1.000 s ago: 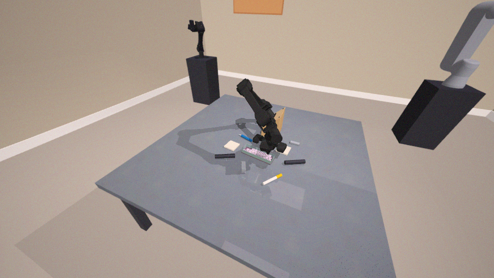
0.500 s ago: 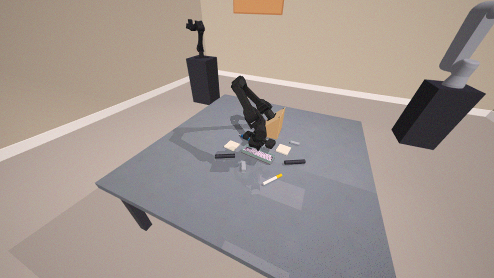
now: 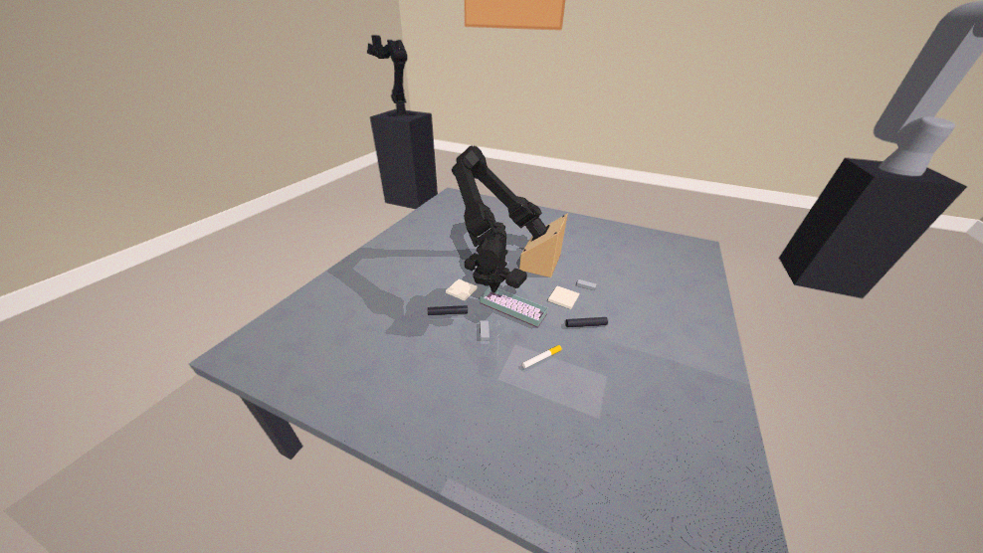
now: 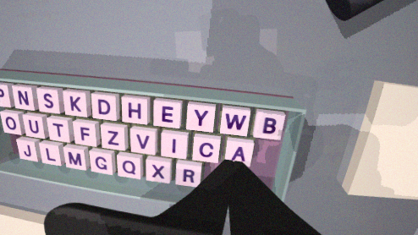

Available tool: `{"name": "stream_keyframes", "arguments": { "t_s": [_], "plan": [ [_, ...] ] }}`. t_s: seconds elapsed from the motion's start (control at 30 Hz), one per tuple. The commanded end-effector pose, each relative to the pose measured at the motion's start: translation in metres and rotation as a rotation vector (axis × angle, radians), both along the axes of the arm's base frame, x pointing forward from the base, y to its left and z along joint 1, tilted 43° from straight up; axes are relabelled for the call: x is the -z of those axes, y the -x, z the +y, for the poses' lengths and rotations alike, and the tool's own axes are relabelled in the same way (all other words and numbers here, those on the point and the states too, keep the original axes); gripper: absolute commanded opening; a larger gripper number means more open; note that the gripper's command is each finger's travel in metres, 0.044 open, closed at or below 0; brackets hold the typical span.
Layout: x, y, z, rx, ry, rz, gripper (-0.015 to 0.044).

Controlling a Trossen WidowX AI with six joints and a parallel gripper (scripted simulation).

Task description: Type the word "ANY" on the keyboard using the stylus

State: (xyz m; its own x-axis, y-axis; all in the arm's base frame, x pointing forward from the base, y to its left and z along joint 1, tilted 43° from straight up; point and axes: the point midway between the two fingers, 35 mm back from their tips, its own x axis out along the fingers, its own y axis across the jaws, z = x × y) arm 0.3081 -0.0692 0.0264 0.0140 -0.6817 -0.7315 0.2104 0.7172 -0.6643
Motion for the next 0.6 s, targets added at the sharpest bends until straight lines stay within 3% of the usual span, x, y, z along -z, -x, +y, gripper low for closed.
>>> {"name": "stream_keyframes", "arguments": {
  "t_s": [0.0,0.57],
  "plan": [
    [0.002,0.004,0.001,-0.016,0.002,0.019,0.0],
    [0.024,0.029,0.025,-0.016,0.001,0.021,0.0]
  ]
}}
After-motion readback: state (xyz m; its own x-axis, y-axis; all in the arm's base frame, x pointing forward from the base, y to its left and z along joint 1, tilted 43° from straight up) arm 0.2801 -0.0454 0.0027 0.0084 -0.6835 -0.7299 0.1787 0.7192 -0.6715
